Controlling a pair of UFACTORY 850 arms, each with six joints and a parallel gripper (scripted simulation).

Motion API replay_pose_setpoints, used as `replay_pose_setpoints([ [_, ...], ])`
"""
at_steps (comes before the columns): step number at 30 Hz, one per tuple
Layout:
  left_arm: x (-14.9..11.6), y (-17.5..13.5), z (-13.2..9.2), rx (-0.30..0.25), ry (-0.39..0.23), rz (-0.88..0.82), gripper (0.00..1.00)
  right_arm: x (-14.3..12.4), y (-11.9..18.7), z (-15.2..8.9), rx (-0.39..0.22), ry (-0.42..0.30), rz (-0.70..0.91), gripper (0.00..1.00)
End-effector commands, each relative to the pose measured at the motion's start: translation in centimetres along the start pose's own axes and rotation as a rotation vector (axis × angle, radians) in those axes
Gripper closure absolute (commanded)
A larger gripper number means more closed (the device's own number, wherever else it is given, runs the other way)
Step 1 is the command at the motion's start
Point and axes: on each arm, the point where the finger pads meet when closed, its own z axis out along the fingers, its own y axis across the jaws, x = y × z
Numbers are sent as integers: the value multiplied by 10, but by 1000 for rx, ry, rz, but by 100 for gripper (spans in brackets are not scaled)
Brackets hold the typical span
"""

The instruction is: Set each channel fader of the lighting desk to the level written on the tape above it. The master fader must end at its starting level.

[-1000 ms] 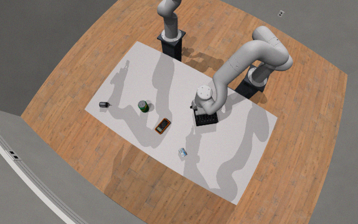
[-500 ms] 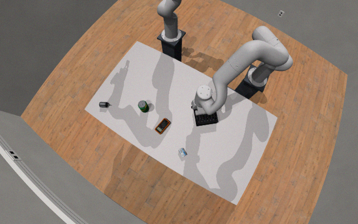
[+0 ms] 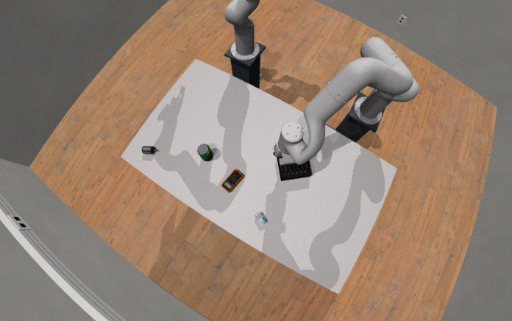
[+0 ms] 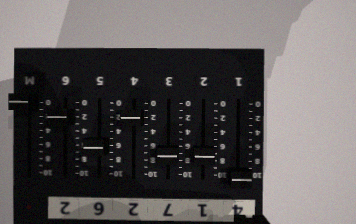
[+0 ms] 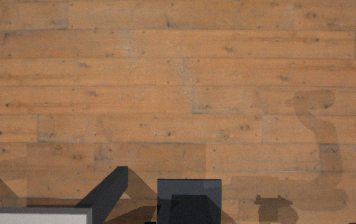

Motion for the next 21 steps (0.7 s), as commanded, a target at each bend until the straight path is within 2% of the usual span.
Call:
replay_pose_setpoints([
  [1,0,1,0,-2,1,0,100,0,0,-1,0,2,0,0],
  [21,0,1,10,-1,1,0,100,0,0,-1,0,2,0,0],
])
